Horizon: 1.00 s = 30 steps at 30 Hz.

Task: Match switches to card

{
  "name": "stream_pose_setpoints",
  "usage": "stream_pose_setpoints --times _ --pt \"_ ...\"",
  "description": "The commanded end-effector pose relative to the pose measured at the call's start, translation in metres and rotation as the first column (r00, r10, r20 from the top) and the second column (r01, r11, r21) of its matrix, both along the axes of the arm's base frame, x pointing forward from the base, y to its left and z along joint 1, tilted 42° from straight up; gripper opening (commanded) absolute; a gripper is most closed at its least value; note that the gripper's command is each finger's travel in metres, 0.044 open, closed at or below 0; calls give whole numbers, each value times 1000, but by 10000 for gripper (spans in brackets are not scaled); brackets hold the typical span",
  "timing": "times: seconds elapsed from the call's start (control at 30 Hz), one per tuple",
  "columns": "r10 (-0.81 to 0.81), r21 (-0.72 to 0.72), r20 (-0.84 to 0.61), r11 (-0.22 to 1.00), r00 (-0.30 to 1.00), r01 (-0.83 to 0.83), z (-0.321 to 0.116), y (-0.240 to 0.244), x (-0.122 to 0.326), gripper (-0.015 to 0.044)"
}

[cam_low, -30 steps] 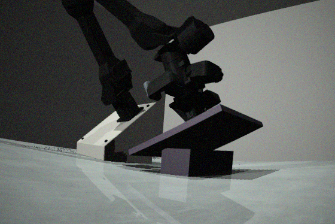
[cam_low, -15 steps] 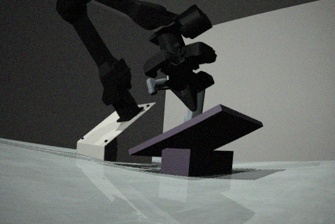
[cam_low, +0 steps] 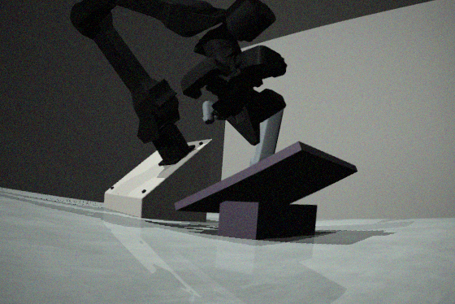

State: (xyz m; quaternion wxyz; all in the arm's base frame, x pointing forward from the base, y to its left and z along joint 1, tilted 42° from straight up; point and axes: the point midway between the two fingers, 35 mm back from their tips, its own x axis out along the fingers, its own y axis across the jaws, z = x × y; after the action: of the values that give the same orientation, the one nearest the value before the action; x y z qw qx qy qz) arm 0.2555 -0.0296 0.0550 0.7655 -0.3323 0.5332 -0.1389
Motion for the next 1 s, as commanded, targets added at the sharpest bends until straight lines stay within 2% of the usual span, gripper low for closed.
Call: stream_pose_setpoints --times 0.0,0.97 --pt "8 -4 -12 1000 1000 -8 -17 -14 1 0" --pt "8 -5 -11 1000 1000 -8 -34 -28 9 0"
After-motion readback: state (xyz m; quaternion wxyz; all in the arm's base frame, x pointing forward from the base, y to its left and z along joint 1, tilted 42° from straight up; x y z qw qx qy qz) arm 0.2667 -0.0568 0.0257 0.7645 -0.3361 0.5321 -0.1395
